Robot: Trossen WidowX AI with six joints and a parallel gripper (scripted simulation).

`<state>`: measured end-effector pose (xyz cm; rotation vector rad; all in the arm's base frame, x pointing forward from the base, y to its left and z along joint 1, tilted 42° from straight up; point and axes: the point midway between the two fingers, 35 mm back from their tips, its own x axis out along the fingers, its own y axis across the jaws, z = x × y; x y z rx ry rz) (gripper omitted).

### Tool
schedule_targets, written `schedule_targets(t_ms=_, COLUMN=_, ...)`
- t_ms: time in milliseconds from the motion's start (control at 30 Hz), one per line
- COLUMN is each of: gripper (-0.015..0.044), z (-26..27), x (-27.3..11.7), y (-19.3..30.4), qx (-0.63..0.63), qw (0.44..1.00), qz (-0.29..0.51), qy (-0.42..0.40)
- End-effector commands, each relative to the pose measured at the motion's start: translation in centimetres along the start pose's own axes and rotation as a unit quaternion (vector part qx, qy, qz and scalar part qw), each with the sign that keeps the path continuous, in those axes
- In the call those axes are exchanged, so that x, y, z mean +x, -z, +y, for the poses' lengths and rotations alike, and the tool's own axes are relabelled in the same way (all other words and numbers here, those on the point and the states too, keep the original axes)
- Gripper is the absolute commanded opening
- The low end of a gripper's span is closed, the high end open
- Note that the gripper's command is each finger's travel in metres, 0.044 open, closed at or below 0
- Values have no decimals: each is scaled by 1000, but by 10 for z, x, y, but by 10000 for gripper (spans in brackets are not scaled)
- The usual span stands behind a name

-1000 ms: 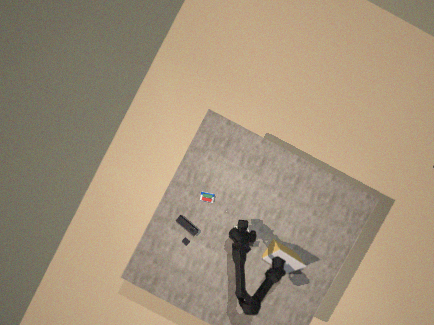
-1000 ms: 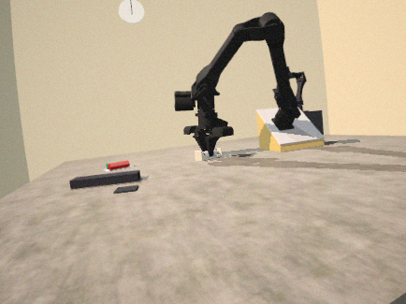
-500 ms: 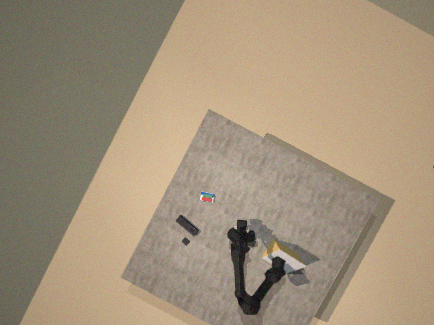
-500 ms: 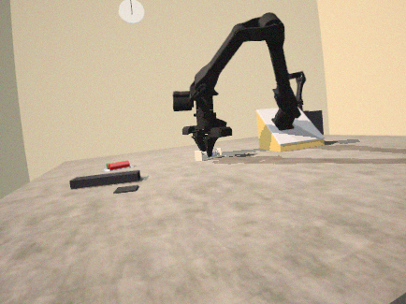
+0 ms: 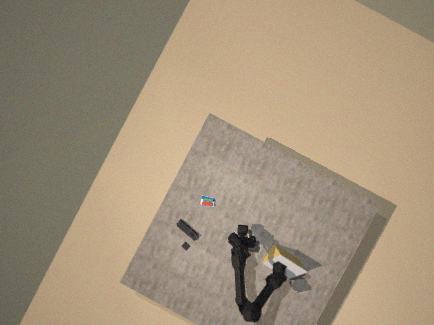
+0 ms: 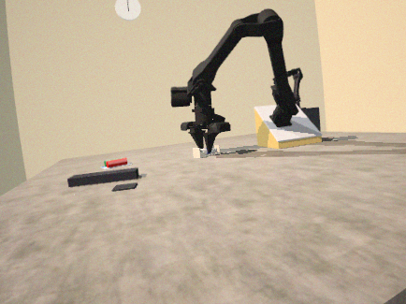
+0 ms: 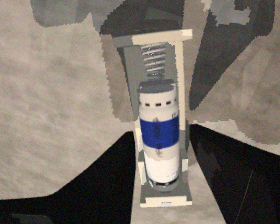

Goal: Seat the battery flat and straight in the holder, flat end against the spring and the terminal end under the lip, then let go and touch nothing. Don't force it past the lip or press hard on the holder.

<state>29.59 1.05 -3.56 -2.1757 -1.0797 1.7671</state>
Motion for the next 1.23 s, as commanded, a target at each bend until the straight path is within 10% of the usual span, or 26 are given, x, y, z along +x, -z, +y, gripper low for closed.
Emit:
schedule_targets(t_ms=0, gripper=169, z=2, x=-8, y=2, qx=-4, qw=1000, qz=2, qy=-3)
schedule_targets(t_ms=467, gripper=440, z=8, x=-82, y=-1, qx=-4, qw=1000, qz=1, qy=-4)
schedule_targets(t_ms=1200, gripper=440, z=9, x=-82, y=-1, qx=-4, qw=1000, qz=1, qy=-4)
